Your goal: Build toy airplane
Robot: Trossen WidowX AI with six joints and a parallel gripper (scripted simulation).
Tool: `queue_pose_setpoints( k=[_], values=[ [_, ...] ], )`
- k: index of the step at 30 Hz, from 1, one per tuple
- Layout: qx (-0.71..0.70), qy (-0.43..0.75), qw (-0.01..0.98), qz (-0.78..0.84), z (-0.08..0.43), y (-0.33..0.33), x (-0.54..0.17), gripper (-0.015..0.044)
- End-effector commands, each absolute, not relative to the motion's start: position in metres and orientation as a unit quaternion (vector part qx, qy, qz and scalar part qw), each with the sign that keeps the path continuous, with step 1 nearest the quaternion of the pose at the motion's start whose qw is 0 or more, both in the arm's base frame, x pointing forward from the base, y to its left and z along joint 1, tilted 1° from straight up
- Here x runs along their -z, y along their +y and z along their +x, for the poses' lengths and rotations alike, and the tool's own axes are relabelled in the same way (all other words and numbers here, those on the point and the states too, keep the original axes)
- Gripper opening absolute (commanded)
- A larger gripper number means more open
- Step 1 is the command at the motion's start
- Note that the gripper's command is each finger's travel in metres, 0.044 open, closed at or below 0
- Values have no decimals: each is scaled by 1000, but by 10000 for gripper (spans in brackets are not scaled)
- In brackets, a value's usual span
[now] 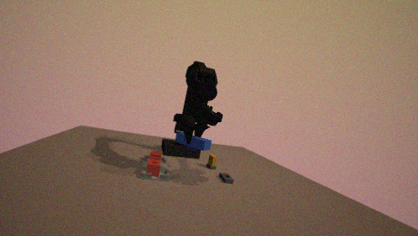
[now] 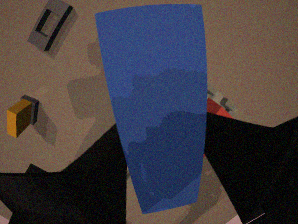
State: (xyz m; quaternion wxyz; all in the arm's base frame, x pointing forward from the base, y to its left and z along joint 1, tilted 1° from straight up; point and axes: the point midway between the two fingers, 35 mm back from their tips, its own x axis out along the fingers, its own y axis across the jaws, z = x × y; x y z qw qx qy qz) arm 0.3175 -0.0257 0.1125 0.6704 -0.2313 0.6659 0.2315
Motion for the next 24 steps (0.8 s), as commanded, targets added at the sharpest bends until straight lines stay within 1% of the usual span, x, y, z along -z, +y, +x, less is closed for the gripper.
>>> queue_pose_setpoints(
  k=[1,24],
  values=[
    [-249,658,664,-254,312,-37,-112,0],
    [-375,597,598,-382,275,-101,-99,0]
  ],
)
